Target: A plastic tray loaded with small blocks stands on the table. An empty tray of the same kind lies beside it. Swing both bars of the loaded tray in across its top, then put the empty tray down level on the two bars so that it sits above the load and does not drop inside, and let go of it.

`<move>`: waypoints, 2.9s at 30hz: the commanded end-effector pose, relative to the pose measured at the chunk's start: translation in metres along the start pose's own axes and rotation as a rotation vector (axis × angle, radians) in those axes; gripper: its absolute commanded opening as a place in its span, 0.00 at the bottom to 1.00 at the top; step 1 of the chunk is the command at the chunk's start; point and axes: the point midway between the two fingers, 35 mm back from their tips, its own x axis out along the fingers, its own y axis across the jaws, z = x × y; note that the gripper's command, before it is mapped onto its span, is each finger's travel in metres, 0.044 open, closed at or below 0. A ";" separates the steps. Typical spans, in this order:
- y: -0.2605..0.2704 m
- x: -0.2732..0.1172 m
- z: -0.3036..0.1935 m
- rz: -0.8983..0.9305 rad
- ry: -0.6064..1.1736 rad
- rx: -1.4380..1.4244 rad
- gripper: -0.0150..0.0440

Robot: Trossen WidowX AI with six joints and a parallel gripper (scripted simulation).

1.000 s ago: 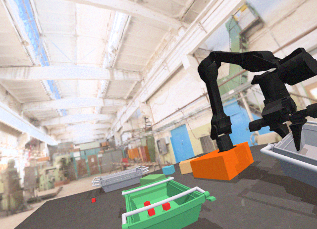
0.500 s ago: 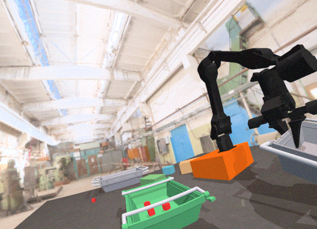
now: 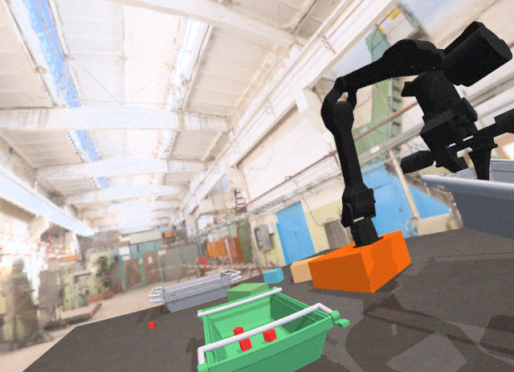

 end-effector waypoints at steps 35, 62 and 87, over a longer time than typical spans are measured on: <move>0.009 -0.039 0.005 0.022 -0.005 0.015 0.25; -0.040 -0.041 0.104 0.030 -0.004 0.478 0.25; -0.112 -0.041 0.177 0.032 -0.005 0.909 0.25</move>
